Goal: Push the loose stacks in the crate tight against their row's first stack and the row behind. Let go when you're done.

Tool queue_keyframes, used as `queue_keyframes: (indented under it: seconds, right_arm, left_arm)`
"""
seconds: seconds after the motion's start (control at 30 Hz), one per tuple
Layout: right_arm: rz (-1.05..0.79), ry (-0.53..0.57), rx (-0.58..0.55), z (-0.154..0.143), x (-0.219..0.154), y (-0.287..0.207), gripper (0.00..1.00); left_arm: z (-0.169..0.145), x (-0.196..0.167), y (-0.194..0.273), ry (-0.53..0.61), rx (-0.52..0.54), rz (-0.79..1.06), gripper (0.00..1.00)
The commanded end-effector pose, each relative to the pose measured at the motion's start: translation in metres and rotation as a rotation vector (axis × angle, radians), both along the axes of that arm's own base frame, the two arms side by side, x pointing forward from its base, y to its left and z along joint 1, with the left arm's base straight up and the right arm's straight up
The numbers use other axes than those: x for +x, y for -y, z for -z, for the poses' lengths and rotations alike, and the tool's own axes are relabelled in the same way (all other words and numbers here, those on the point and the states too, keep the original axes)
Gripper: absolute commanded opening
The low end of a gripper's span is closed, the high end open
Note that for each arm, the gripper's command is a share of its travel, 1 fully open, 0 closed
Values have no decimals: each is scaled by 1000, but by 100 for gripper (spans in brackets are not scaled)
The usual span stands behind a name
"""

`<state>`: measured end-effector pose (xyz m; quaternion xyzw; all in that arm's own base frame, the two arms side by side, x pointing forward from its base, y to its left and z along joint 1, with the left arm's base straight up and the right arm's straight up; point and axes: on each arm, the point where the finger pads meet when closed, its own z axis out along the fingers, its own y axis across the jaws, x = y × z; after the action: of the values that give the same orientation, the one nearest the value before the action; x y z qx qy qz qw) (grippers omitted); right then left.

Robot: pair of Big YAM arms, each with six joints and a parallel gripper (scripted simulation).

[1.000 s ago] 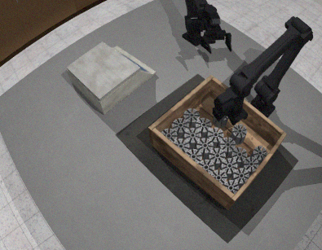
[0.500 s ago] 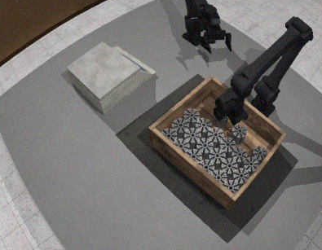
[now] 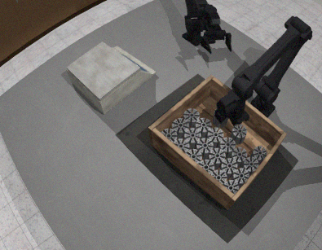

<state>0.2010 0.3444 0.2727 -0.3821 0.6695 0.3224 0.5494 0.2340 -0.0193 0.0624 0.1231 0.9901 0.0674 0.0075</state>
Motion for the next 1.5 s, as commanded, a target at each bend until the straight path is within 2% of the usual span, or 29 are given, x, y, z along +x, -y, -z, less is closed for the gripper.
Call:
queue_keyframes:
  seconds: [0.0,1.47]
  right_arm:
    - [-2,18,34,-19,1,-4,100]
    - [-2,18,34,-19,1,-4,100]
  left_arm:
    - [-17,28,-6,53,-4,12,0]
    - [-23,45,-66,39,8,20,0]
